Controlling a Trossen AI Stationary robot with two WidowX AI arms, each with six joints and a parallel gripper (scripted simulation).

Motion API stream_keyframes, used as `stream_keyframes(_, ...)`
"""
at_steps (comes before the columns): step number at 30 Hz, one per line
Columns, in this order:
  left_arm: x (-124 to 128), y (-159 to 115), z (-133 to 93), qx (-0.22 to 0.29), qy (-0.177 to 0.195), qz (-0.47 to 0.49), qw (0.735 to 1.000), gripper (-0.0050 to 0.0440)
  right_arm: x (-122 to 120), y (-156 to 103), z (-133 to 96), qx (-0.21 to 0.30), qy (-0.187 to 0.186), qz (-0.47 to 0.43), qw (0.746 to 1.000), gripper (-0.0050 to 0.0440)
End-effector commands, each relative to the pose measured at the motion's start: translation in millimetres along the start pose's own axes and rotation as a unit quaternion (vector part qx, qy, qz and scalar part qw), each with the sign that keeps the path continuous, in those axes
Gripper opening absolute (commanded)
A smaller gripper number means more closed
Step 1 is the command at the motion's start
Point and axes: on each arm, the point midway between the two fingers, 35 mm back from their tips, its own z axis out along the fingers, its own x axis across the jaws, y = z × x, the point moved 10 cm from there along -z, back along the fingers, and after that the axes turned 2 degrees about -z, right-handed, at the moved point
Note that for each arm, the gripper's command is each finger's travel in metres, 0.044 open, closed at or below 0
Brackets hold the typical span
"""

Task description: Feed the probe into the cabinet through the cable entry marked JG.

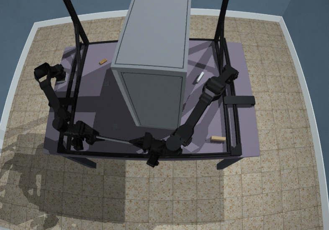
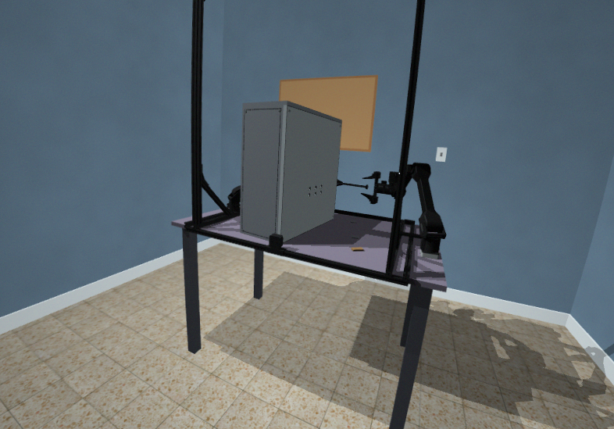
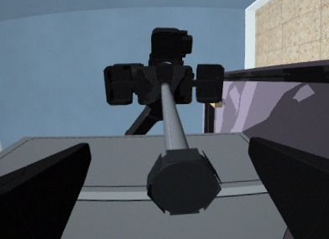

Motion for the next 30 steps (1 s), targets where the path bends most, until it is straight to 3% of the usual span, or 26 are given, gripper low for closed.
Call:
stream_keyframes(1,-0.5,0.3,0.2,-0.003,-0.001,0.0,1.0,0.0,-2.7,1.9,2.5,-0.001,-0.001,0.003,1.0,0.0392)
stream_keyframes(11,-0.5,0.3,0.2,-0.003,-0.001,0.0,1.0,0.0,-2.7,1.9,2.5,-0.001,-0.001,0.003,1.0,0.0152)
stream_keyframes(16,-0.5,0.3,0.2,-0.003,-0.001,0.0,1.0,0.0,-2.7,1.9,2.5,-0.001,-0.001,0.003,1.0,0.0145)
stream_keyframes(28,-0.5,0.3,0.2,-0.003,-0.001,0.0,1.0,0.0,-2.7,1.9,2.5,-0.001,-0.001,0.003,1.0,0.0065)
stream_keyframes(30,-0.5,0.3,0.2,-0.003,-0.001,0.0,1.0,0.0048,-2.7,1.9,2.5,-0.001,-0.001,0.003,1.0,0.0017)
